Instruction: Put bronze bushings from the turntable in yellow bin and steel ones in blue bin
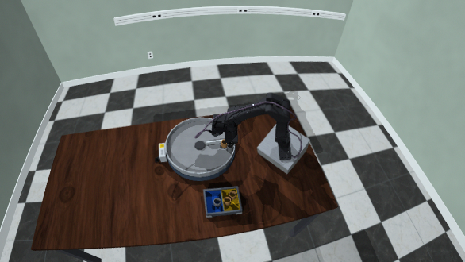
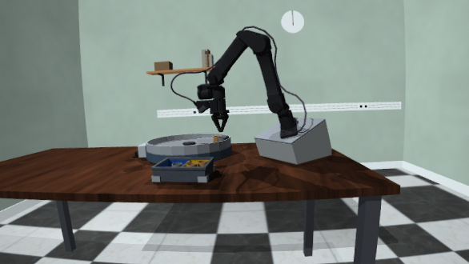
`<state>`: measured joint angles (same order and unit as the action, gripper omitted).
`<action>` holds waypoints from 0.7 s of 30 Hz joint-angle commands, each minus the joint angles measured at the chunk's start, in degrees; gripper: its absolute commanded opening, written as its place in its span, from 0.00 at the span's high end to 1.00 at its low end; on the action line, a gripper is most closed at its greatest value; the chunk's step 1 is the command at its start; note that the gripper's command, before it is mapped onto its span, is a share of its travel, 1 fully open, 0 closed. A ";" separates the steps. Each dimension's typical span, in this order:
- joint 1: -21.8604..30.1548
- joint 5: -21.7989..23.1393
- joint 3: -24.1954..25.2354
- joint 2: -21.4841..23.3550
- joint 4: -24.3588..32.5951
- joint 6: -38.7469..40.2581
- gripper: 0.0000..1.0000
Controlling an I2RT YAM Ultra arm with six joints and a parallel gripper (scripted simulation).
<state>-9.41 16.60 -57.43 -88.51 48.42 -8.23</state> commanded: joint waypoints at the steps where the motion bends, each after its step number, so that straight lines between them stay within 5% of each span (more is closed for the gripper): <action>1: -0.88 0.19 -1.19 1.66 -0.52 -0.34 0.86; 12: -0.87 0.18 -0.96 1.63 -0.83 -0.30 0.86; 19: 1.35 -0.47 3.40 -2.76 -5.92 1.42 0.86; 21: 0.31 -0.42 0.98 -0.61 -5.94 1.46 0.86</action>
<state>-8.34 16.49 -54.74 -91.39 45.32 -7.49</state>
